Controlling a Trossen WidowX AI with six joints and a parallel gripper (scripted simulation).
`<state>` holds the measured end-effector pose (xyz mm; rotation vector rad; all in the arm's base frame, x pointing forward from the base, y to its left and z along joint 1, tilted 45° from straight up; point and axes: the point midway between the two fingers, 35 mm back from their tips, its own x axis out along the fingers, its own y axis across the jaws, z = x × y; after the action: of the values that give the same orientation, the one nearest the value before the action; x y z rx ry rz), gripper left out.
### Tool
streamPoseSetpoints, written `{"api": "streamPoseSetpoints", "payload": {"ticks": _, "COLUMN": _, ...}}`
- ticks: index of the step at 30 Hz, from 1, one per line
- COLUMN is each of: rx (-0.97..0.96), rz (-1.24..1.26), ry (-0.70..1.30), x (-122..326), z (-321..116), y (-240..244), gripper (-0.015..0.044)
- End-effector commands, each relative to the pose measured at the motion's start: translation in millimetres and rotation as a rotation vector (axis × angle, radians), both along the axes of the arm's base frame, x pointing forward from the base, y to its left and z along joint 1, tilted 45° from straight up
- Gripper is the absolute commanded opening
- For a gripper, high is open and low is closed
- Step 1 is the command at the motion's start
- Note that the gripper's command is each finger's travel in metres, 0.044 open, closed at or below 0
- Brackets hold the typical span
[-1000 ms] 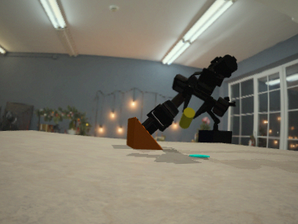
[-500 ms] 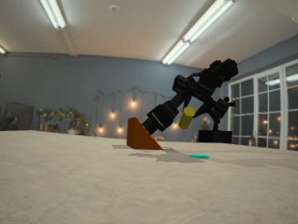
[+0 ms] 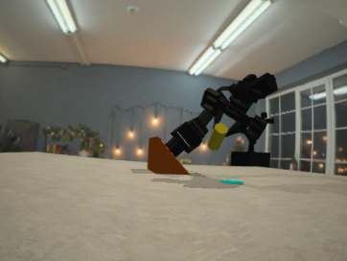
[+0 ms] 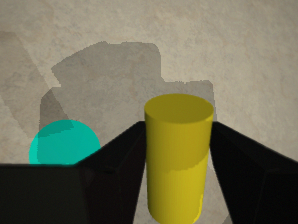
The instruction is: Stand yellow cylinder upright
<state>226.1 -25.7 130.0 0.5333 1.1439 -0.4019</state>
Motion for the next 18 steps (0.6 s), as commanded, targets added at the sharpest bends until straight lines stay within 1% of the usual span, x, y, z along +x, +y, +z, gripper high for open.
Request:
{"api": "streamPoseSetpoints", "payload": {"ticks": 1, "rx": -0.017, "rz": -0.014, "ry": -0.019, "x": -0.1, "z": 0.0, "y": -0.8, "gripper": 0.0105}}
{"api": "streamPoseSetpoints", "payload": {"ticks": 18, "rx": -0.07, "rz": -0.061, "ry": -0.109, "x": 1.3, "z": 2.7, "y": -1.0, "gripper": 0.0105}}
